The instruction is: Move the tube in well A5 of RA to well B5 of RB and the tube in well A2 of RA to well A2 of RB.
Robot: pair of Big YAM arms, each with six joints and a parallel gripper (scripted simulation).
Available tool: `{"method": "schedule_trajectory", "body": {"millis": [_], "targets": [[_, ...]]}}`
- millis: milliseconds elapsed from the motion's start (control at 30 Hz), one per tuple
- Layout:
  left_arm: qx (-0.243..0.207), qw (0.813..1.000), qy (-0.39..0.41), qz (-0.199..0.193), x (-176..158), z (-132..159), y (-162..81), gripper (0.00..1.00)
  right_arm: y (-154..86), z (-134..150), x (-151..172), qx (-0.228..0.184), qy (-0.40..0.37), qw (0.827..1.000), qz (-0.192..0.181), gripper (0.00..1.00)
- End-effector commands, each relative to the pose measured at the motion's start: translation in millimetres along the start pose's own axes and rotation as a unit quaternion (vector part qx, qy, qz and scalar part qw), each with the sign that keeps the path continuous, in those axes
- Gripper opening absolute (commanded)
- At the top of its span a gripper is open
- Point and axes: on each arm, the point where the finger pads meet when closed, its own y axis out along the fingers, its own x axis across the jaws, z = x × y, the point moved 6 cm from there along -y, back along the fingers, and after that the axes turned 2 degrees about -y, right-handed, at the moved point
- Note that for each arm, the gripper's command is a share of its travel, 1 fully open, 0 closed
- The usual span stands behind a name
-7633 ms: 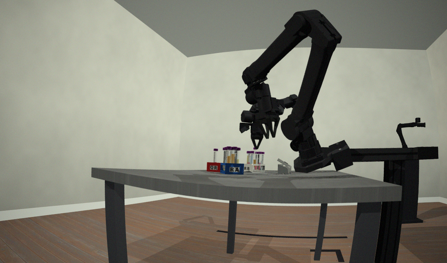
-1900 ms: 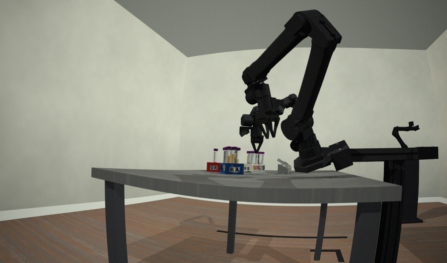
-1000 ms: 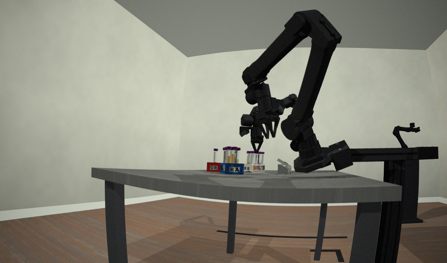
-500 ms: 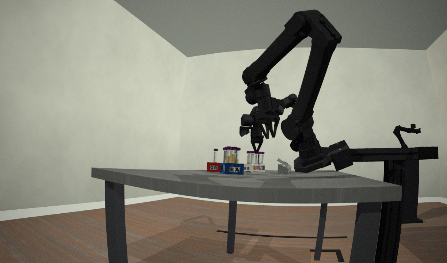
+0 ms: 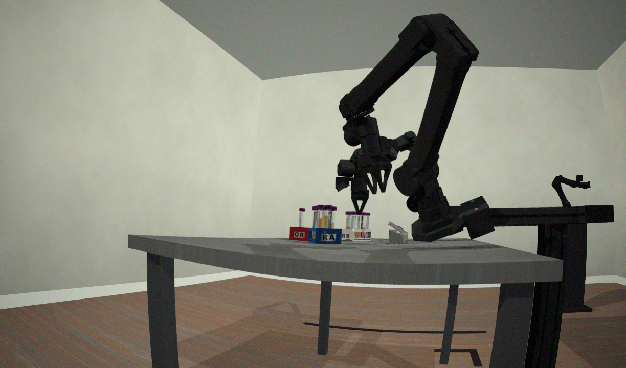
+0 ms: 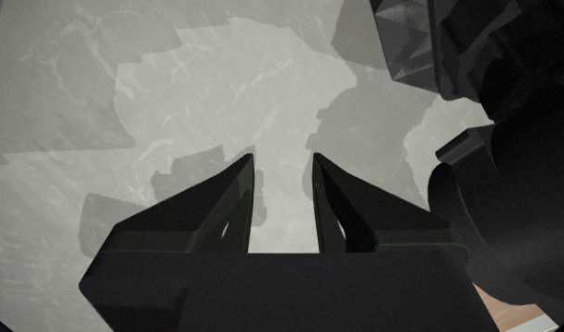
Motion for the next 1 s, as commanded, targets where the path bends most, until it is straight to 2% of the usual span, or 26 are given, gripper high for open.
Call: {"method": "schedule_trajectory", "body": {"millis": [0,67,200,233,433,700,767,800,967], "targets": [[-0.005,1.0,-0.005,-0.012,6.5,1.0,-9.5,0.3,-1.9,5.1,2.4,0.005,-0.005,1.0,0.002,0.3],[-0.005,1.0,-0.005,-0.012,6.5,1.0,-9.5,0.3,-25.4,-13.5,-2.6,-0.022,0.01,1.0,-0.005,0.3],[-0.005,1.0,-0.005,-0.012,6.5,1.0,-9.5,0.3,-29.5,-14.8,-1.8,-0.019,0.008,1.0,-0.005,0.3],[-0.005,1.0,-0.005,-0.012,6.5,1.0,-9.5,0.3,-24.5,-16.3,-3.6,-0.006,0.011,1.0,-0.001,0.3],[-0.005,1.0,-0.005,-0.012,6.5,1.0,-9.5,0.3,-50.4,-17.7,-3.7,-0.022,0.01,1.0,-0.006,0.3],[-0.005,1.0,-0.005,-0.012,6.5,1.0,-9.5,0.3,-72.4,-15.2,-4.3,-0.022,0.01,1.0,-0.008,0.3],[-0.005,1.0,-0.005,-0.012,6.5,1.0,-9.5,0.3,-72.4,-15.2,-4.3,-0.022,0.01,1.0,-0.008,0.3],[-0.005,1.0,-0.005,-0.012,6.5,1.0,-9.5,0.3,-66.5,-16.9,-4.0,-0.007,0.01,1.0,-0.003,0.3],[-0.005,1.0,-0.005,-0.012,6.5,1.0,-9.5,0.3,-85.9,-15.4,-1.4,-0.017,0.007,1.0,-0.007,0.3]]}}
